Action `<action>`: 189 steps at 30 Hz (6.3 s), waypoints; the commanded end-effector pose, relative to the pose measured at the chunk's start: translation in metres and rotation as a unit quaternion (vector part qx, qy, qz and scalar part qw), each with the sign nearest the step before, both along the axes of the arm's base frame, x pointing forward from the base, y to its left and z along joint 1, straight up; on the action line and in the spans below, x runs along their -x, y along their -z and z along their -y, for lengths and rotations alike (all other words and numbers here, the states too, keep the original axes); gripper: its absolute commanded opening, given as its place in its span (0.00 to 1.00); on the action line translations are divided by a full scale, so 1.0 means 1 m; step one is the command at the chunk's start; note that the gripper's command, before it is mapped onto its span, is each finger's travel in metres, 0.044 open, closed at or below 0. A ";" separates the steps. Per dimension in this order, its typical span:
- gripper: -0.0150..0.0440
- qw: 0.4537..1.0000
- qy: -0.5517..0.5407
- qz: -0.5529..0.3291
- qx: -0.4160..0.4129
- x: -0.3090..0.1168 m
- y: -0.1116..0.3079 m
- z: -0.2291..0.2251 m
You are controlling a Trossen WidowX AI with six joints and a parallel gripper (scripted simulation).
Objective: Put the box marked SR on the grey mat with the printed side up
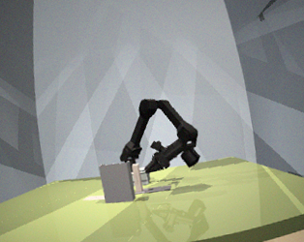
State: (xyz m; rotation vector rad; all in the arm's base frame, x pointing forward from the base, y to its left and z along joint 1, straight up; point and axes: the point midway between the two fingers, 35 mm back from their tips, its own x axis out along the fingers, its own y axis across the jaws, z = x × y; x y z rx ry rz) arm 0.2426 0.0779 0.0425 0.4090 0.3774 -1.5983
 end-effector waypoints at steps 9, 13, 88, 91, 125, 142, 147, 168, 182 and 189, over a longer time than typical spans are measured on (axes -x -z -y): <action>1.00 1.000 0.020 -0.015 0.002 -0.001 0.012 0.001; 1.00 1.000 0.020 -0.015 0.002 -0.001 0.012 0.001; 0.66 0.939 -0.172 -0.240 -0.176 0.008 -0.053 0.022; 0.66 0.926 -0.191 -0.266 -0.189 0.008 -0.053 0.024; 0.66 0.701 -0.442 -0.476 -0.295 0.012 -0.057 0.042; 0.66 0.550 -0.579 -0.522 -0.301 0.013 -0.062 0.050; 0.66 0.503 -0.617 -0.528 -0.294 0.012 -0.063 0.052; 0.66 0.299 -0.761 -0.531 -0.222 0.011 -0.071 0.060; 0.66 0.163 -0.830 -0.516 -0.136 0.009 -0.078 0.065; 0.66 0.096 -0.853 -0.506 -0.082 0.008 -0.082 0.067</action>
